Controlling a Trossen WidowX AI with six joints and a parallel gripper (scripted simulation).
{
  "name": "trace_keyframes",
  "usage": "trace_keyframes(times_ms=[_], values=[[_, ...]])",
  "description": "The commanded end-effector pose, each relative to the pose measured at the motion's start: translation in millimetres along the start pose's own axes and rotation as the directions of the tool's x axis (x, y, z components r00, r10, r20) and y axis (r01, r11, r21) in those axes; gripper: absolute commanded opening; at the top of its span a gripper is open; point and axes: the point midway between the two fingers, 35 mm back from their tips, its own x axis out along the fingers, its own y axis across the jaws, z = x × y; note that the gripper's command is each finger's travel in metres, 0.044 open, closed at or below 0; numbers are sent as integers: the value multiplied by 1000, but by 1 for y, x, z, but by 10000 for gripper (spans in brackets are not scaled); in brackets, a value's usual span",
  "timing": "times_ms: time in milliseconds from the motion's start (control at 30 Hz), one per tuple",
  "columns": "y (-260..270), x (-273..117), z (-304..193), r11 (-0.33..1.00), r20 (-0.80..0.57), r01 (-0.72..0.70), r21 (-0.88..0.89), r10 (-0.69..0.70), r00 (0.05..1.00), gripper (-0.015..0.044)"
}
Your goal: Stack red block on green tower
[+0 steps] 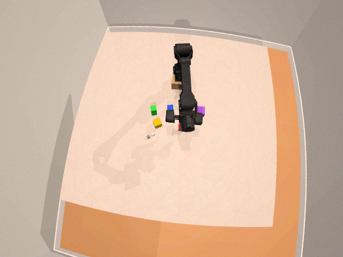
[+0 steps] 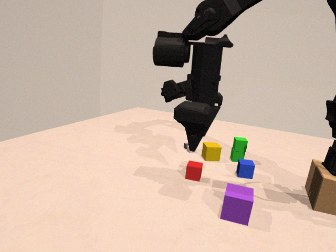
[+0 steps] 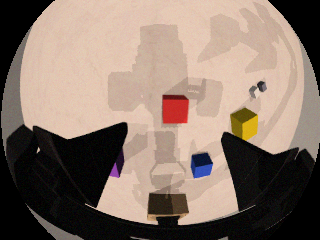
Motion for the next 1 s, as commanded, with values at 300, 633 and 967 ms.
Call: trace_keyframes(times_ms=[300,633,967], values=[[-10,-4,2,994,-6,-77,-84,77,997,440],[-6,37,2,994,-6,-77,-84,77,997,440],[-5,46,2,994,-6,-77,-84,77,997,440]])
